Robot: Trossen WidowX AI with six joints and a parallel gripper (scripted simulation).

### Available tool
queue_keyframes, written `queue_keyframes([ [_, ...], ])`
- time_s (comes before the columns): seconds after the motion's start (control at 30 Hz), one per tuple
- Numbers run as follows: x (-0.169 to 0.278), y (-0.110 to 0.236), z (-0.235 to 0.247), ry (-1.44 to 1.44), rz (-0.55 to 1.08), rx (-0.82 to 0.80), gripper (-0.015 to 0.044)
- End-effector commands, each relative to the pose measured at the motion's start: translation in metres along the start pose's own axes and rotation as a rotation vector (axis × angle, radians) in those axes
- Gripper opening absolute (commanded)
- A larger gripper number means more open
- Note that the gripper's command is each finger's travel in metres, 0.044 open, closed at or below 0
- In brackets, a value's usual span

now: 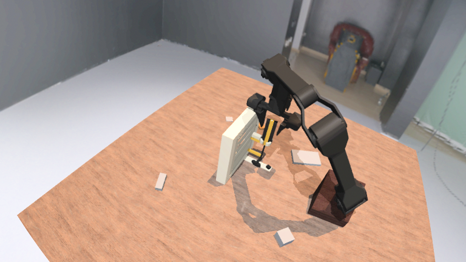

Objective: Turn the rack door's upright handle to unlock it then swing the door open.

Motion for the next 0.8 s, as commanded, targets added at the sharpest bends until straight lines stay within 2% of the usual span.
queue_keyframes([
  [0.0, 0.0018, -0.002, 0.0013, 0.201, 0.002, 0.004, 0.0293],
  [0.77, 0.0019, -0.002, 0.0013, 1.34, 0.003, 0.002, 0.0293],
])
Point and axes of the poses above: the point midway between the two fingers, 35 mm back from their tips, its own y axis back along the fingers, its own z axis across the jaws, x = y × z, the point moved 6 cm from there along y, back along the fingers, and after that the axes turned 4 degrees about y, right-handed, at the moved point
